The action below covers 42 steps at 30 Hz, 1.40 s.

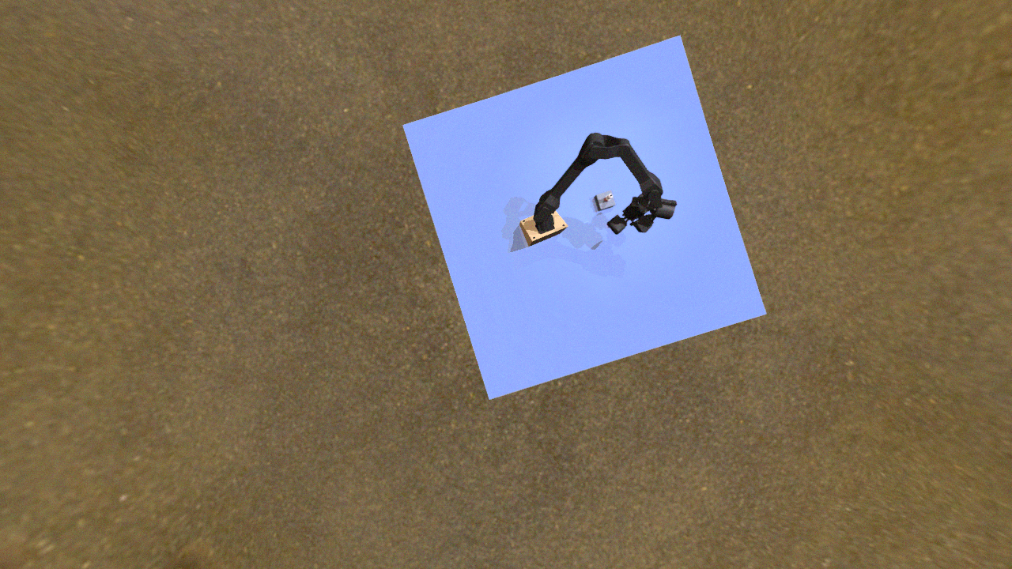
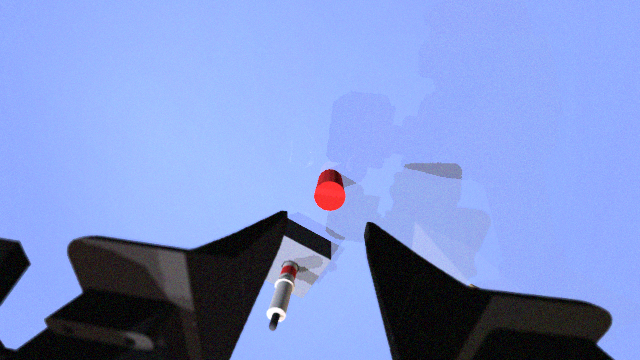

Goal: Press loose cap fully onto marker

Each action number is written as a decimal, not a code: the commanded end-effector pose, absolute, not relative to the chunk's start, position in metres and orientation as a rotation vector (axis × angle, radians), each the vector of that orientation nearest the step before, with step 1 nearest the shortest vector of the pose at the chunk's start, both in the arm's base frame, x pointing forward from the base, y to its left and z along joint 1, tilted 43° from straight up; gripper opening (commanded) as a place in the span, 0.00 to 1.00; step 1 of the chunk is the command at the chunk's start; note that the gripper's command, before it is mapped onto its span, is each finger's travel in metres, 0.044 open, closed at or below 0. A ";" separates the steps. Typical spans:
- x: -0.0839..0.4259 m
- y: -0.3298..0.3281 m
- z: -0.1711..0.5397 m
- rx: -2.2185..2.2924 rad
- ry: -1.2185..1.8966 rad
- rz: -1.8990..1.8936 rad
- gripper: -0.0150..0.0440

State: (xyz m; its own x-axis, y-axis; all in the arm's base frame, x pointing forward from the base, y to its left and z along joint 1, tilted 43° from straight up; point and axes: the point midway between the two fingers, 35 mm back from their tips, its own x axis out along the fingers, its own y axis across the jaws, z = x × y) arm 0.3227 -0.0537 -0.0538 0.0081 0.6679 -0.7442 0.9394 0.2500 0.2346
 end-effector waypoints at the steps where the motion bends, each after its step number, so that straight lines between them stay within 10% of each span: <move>1: 0.319 -0.039 -0.066 1.496 1.754 -0.433 0.67; 42: 0.321 0.004 -0.114 1.497 1.754 -0.431 0.67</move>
State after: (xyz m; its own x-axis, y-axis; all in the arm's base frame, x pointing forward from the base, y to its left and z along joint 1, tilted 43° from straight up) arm 0.3234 -0.0031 -0.1091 -0.0009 0.6740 -0.7387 0.9401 0.2524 0.2291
